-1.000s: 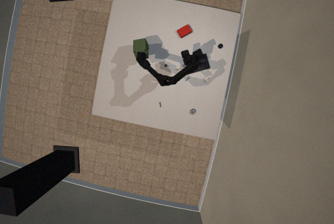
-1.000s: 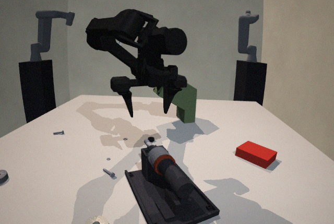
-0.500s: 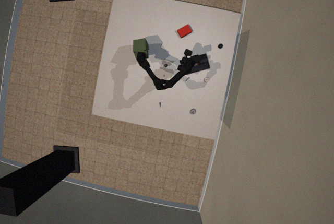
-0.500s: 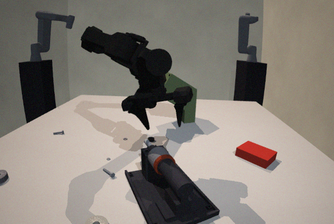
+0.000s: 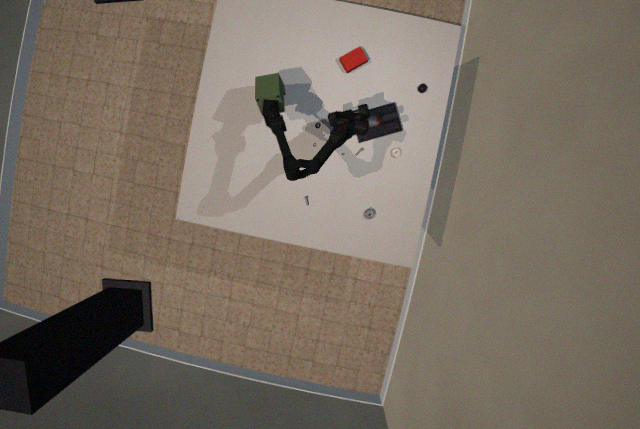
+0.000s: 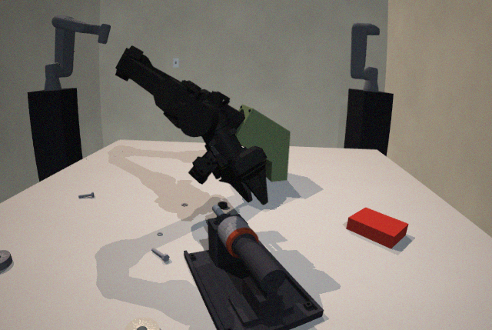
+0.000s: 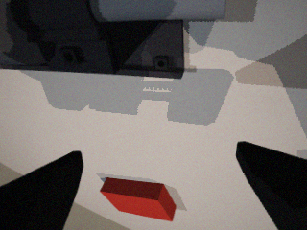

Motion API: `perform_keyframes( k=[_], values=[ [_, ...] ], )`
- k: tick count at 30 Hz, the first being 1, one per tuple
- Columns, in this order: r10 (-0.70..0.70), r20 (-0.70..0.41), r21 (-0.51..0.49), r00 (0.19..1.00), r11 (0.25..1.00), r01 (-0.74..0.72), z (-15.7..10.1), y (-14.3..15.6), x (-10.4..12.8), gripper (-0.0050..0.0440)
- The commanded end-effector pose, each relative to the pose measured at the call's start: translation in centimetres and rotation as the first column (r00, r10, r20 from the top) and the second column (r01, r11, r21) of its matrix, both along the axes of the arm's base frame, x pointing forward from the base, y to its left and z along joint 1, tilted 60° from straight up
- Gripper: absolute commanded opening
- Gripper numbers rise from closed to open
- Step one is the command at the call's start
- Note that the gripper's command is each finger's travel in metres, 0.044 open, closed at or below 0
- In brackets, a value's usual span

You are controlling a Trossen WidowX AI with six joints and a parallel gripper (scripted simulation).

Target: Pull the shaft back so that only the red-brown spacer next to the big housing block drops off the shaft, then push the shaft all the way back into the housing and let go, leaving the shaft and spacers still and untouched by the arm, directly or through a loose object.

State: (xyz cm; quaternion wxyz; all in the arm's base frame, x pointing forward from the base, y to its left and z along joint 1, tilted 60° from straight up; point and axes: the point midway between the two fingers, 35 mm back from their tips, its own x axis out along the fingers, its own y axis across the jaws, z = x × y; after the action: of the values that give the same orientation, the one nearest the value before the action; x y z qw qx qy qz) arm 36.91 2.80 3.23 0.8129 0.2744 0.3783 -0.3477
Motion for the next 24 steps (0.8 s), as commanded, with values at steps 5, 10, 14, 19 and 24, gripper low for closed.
perform_keyframes(
  k=[5,10,14,19,24],
  values=[
    [-0.230,0.224,0.310,0.947,0.938,0.154,0.2,-1.1,0.1,0.0440],
    [-0.400,0.315,0.526,0.860,0.828,0.193,1.0,-2.2,-0.2,0.0440],
    [-0.538,0.348,0.687,0.768,0.703,0.182,2.0,-3.4,-0.8,0.0440],
    [-0.629,0.371,0.794,0.683,0.596,0.118,3.5,-4.2,-1.2,0.0440],
    [-0.752,0.333,0.914,0.569,0.405,0.000,5.4,-5.5,-3.1,0.0440]
  ],
)
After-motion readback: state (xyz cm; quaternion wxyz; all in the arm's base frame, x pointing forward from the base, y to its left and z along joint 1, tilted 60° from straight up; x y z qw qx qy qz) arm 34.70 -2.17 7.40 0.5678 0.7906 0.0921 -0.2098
